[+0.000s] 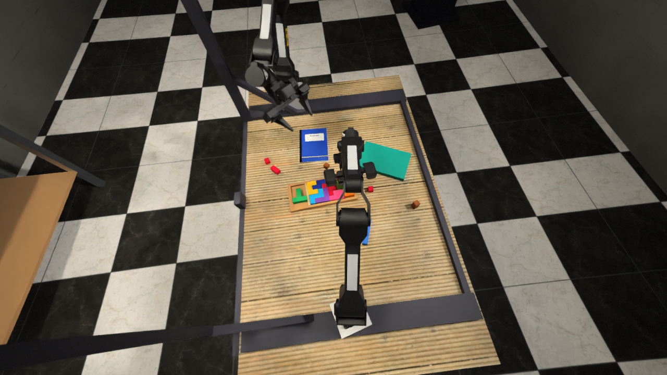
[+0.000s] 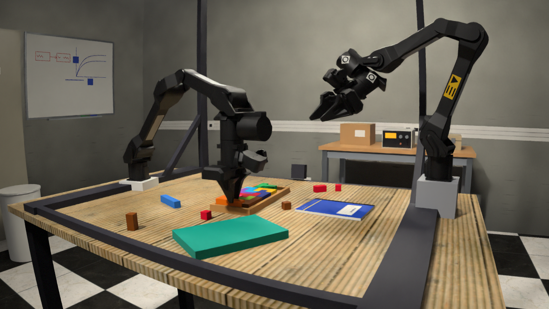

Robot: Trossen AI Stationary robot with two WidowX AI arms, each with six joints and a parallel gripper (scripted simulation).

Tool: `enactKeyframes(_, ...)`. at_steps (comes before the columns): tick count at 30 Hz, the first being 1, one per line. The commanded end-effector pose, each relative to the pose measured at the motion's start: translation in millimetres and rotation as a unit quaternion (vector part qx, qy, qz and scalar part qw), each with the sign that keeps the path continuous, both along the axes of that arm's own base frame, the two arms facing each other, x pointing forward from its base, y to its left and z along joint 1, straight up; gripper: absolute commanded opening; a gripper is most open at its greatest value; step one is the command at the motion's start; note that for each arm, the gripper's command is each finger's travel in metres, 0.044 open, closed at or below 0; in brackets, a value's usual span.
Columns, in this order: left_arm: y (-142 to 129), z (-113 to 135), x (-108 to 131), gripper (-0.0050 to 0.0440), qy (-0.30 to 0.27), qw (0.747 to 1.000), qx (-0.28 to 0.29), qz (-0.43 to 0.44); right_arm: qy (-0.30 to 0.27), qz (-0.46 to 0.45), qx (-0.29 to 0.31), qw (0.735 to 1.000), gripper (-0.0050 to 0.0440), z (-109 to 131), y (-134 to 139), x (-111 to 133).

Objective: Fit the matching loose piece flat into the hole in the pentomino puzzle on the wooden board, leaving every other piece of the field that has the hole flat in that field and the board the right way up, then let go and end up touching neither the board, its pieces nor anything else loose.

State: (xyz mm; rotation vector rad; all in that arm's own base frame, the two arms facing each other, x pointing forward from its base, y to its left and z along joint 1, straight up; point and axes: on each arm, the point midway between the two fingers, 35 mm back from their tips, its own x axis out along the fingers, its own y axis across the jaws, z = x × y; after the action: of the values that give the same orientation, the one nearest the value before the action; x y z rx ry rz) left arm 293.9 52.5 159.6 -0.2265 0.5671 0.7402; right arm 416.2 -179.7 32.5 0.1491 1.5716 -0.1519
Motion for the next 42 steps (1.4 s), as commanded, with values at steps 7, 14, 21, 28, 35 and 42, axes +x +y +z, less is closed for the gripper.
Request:
enactKeyframes(7, -0.5, 5.8, 1.6, 0.0440, -0.009, 1.000, -0.001, 0.001, -0.008, -0.001, -0.003, 1.000, 0.0288, 7.0, -0.5, 2.1)
enactKeyframes(14, -1.1, 6.6, 2.2, 0.0440, -0.011, 1.000, -0.003, -0.003, -0.015, -0.005, -0.006, 1.000, 0.0288, 13.5, -2.1, -0.4)
enactKeyframes(21, -12.7, 31.5, 18.4, 0.0440, -0.070, 0.993, -0.022, -0.094, -0.083, -0.002, -0.049, 0.995, 0.0288, 48.2, 3.0, 7.8)
enactKeyframes(28, -27.5, 77.0, 31.0, 0.0440, -0.155, 0.967, -0.002, -0.202, -0.173, 0.008, -0.077, 0.982, 0.0288, 87.5, 23.3, 16.2)
enactKeyframes(35, -41.9, 129.6, 29.3, 0.0440, -0.243, 0.921, 0.060, -0.298, -0.288, 0.023, -0.095, 0.953, 0.0288, 136.7, 56.2, 14.6)
enactKeyframes(42, -49.1, 156.0, 22.7, 0.0440, -0.284, 0.891, 0.103, -0.339, -0.374, 0.034, -0.102, 0.921, 0.0288, 172.3, 84.1, 2.2)
